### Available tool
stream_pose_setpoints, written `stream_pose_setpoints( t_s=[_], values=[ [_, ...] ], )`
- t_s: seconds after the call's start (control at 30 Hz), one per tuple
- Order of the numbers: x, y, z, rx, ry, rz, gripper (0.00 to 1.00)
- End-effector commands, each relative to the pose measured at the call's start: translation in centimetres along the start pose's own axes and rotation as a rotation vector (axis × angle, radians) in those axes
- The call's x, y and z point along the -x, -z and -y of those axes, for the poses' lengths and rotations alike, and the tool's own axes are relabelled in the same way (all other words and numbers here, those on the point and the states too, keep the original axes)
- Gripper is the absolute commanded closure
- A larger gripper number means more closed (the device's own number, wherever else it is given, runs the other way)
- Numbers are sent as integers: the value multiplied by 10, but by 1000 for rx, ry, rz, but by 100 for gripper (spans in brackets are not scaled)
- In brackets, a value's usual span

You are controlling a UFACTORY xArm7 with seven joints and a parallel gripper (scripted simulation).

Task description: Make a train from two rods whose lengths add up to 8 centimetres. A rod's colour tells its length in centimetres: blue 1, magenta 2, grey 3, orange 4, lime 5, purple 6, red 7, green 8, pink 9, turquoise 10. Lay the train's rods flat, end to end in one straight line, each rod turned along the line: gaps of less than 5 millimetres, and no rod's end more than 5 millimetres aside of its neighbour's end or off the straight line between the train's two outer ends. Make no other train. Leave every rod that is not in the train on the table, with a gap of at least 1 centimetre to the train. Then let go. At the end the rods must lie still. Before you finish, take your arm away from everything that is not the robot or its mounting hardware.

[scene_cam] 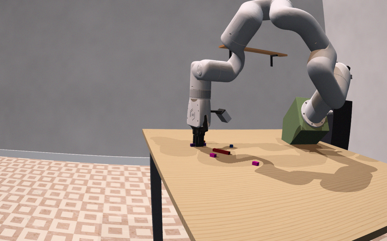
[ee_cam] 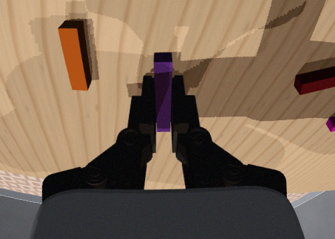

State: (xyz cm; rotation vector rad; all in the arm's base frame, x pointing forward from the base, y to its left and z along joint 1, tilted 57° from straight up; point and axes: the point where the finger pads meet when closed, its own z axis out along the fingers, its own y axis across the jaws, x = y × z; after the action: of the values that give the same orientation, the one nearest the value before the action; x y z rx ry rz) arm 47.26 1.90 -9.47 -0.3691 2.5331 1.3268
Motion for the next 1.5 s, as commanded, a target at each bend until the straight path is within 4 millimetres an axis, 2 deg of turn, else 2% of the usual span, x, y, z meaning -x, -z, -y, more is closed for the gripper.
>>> stream_pose_setpoints(
  t_s=[0.0, 1.0, 1.2, 1.47],
  values=[
    [1, 2, 1, -2, 0, 2, 96],
    [1, 4, 1, -2, 0, 2, 96],
    [0, 18, 1, -2, 0, 2, 96],
    [0, 75, 1, -2, 0, 2, 96]
  ],
)
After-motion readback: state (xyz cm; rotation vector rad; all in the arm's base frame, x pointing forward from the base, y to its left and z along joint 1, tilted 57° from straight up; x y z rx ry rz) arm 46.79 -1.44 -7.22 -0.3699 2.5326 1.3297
